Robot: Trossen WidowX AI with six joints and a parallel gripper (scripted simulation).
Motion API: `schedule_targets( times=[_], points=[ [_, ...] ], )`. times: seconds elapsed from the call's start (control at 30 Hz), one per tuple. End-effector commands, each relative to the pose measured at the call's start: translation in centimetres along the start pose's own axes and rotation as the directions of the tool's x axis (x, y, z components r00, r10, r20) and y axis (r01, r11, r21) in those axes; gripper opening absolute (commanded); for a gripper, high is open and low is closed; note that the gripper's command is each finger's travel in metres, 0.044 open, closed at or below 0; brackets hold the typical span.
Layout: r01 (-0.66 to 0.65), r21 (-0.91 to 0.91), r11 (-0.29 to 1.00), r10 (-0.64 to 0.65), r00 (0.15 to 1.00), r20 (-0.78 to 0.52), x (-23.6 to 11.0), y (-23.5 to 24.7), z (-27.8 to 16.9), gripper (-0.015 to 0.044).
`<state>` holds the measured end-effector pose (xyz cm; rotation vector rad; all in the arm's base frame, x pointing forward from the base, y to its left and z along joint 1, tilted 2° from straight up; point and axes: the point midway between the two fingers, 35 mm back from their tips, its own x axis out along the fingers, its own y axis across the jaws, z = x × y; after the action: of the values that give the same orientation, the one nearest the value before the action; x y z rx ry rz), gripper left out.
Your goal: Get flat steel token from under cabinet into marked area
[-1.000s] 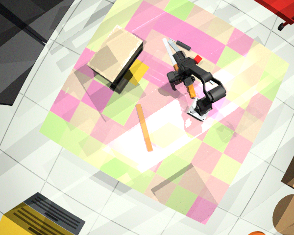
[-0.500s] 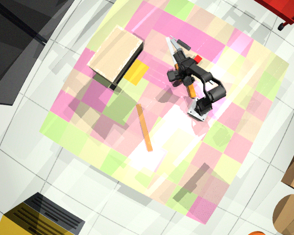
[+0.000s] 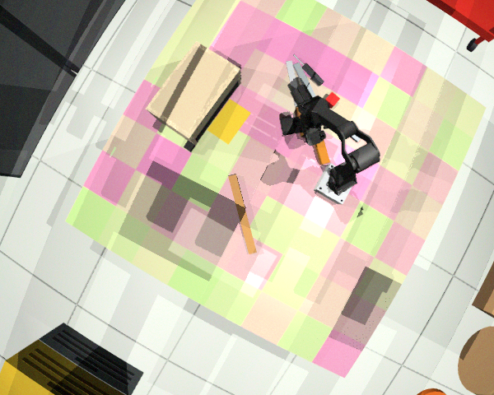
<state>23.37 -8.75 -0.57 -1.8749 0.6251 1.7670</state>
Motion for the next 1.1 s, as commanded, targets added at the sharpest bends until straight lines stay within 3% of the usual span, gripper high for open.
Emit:
schedule_targets(
  times=[0.0,0.8,1.07],
  points=[
    [-0.004,0.049,0.999,0.004,1.000,-0.001,-0.03,0.11,-0.02,0.0000],
    [-0.003,0.239,0.971,0.004,1.000,-0.001,-0.03,0.11,-0.02,0.0000],
    [-0.003,0.197,0.980,0.004,1.000,-0.001,-0.03,0.12,-0.02,0.0000]
  ],
)
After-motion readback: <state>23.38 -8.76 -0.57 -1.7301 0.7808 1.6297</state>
